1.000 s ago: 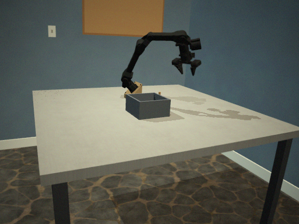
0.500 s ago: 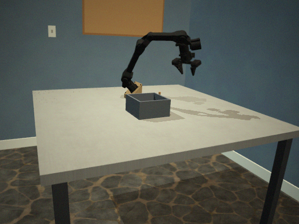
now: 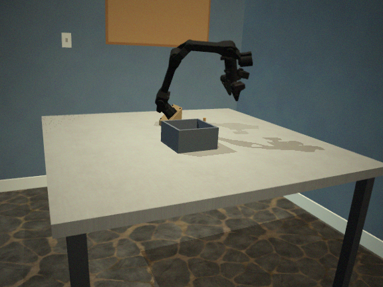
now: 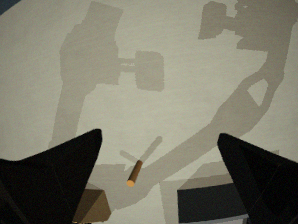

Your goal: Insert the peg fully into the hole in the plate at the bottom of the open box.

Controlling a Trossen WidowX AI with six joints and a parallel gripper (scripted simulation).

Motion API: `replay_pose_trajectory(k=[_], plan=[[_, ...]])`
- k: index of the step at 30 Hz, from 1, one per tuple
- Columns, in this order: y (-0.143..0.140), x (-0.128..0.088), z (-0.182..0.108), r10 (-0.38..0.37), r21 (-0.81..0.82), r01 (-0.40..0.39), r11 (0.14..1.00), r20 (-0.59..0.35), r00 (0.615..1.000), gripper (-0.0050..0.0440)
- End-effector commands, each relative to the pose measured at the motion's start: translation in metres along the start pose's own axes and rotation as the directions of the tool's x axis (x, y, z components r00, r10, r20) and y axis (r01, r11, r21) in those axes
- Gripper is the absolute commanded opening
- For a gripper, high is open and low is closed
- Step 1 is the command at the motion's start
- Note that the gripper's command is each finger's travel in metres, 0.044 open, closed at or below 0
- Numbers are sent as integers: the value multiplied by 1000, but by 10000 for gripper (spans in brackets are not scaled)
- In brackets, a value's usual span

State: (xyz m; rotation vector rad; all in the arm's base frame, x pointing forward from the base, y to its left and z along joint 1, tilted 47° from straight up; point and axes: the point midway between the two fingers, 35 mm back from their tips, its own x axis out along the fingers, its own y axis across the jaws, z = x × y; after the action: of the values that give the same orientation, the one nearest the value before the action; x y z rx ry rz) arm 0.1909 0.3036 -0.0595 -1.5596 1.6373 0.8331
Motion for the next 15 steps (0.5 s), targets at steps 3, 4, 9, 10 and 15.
replay_pose_trajectory(k=[3, 4, 9, 10, 15], plan=[[7, -2, -15, -28, 255, 33, 966, -20, 999, 440], [7, -2, -15, -28, 255, 33, 966, -20, 999, 440], [15, 1, -32, -49, 557, 72, 827, -56, 997, 440], [16, 2, -35, -52, 603, 79, 794, -62, 997, 440], [23, 5, -51, -70, 795, 116, 596, -92, 993, 440]])
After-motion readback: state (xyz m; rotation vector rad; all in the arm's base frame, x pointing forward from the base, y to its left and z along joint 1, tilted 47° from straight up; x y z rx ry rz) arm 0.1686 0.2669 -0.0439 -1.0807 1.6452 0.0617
